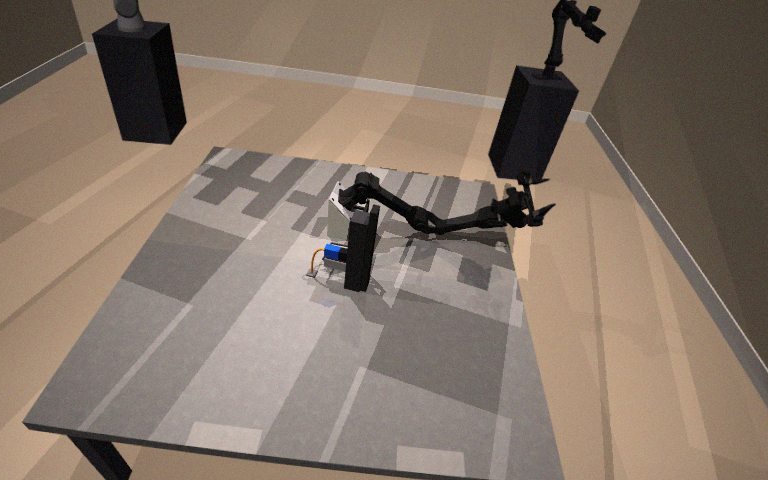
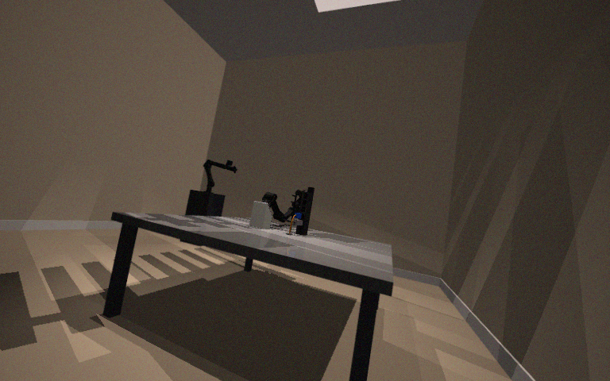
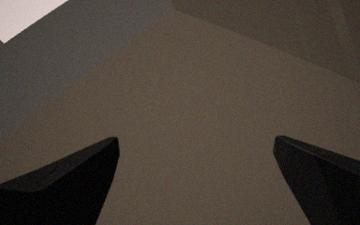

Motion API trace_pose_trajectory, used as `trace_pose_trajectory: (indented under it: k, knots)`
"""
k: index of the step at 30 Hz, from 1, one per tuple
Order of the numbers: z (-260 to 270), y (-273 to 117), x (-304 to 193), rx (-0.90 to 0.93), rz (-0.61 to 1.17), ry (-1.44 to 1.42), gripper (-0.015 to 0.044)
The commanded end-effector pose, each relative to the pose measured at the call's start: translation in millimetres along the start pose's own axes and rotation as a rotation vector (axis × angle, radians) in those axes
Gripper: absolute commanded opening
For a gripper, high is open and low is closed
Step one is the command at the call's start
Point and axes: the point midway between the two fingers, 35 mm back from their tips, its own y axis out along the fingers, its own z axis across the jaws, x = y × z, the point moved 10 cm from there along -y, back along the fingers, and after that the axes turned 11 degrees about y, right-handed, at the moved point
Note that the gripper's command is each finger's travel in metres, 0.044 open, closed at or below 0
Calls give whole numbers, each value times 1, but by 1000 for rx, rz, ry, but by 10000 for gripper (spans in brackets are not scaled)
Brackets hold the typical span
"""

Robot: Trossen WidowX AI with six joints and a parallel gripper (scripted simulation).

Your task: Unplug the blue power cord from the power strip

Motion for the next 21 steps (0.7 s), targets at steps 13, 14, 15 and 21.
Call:
trace_pose_trajectory:
  k: [13,14,15,21]
  knots:
    - [100,69,52,223,-232,541,160]
    - [111,74,60,251,-256,601,160]
    - [121,80,68,281,-280,664,160]
    - [179,108,126,488,-422,1037,160]
